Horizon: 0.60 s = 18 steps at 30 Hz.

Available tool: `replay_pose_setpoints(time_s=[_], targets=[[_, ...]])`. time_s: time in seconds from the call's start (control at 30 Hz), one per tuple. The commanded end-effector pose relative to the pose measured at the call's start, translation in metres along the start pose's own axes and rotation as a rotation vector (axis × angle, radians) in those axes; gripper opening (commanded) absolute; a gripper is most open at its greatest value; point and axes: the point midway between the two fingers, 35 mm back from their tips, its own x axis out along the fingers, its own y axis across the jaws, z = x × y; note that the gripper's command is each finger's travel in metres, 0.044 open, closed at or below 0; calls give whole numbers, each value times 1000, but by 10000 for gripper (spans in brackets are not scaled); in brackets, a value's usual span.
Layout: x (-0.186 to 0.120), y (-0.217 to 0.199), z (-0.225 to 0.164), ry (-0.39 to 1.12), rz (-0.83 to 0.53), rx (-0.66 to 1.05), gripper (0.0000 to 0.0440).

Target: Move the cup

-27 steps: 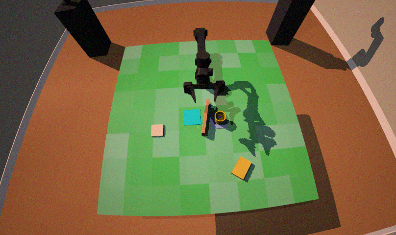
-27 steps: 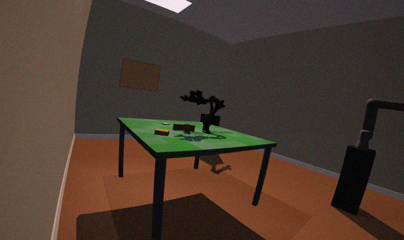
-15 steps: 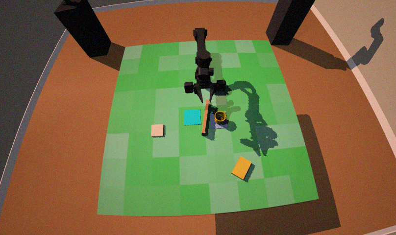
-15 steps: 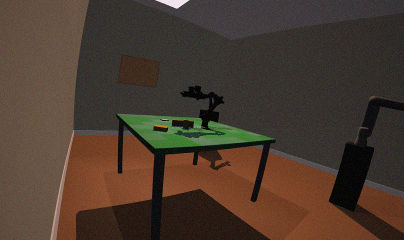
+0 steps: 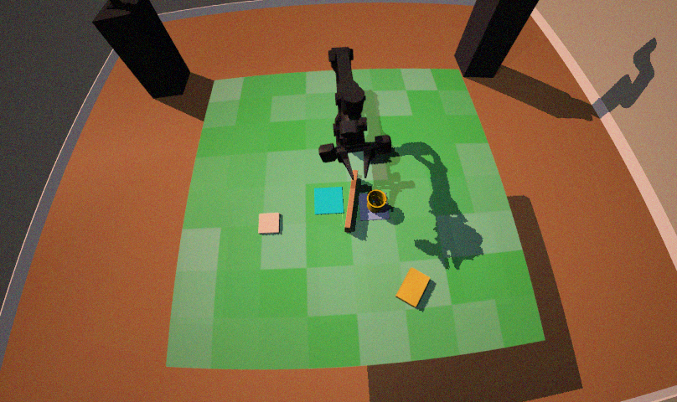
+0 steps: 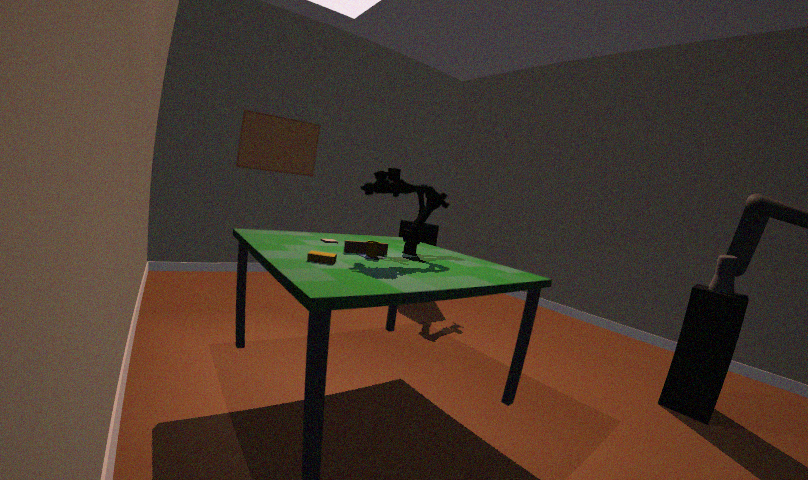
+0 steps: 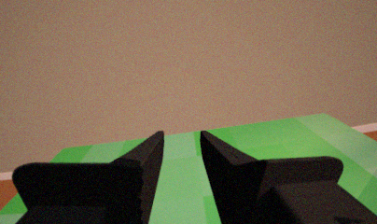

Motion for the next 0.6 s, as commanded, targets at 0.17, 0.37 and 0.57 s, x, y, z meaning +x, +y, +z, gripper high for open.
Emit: replay_pose_setpoints(time_s=[0.17,0.37,0.57], targets=[[8,9,1,83,10,92,141],[12,16,-1,150,11,160,141],[17,23,-4,220,7,232,145]])
